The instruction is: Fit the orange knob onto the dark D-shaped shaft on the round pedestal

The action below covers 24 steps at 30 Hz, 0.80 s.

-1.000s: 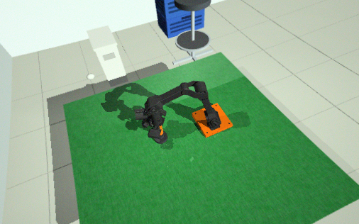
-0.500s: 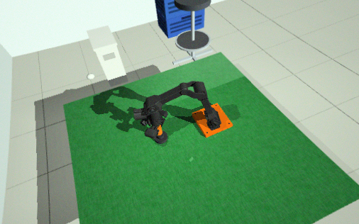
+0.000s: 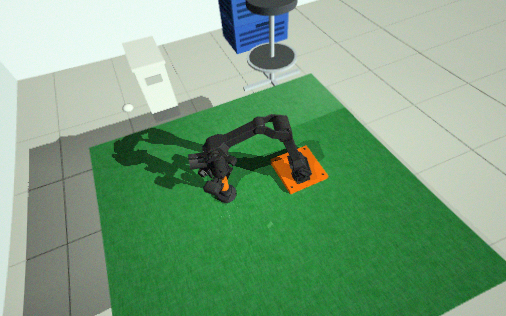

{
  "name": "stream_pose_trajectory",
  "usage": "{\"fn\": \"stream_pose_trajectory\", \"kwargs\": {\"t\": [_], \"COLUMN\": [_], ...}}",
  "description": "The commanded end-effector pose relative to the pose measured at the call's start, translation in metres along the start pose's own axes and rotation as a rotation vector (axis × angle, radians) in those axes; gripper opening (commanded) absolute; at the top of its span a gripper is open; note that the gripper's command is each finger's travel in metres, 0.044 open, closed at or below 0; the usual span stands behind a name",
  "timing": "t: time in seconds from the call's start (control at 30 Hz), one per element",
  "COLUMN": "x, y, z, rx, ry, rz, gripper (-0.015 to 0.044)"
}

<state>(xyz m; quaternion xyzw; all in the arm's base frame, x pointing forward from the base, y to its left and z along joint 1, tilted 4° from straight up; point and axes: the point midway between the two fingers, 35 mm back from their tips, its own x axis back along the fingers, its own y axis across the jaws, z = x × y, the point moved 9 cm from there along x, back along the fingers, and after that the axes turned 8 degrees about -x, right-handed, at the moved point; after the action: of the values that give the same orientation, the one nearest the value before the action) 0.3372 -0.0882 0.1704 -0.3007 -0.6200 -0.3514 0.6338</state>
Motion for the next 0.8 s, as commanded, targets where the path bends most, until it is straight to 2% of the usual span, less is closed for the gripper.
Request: {"fn": "stream_pose_trajectory", "kwargs": {"t": [0.0, 0.77], "x": [-0.0011, -0.002], "y": [-0.0018, -0.0031], "z": [0.0016, 0.0028], "rx": [-0.004, -0.004], "ry": [-0.001, -0.001], "rz": [0.004, 0.004], "gripper": [0.0, 0.0]}}
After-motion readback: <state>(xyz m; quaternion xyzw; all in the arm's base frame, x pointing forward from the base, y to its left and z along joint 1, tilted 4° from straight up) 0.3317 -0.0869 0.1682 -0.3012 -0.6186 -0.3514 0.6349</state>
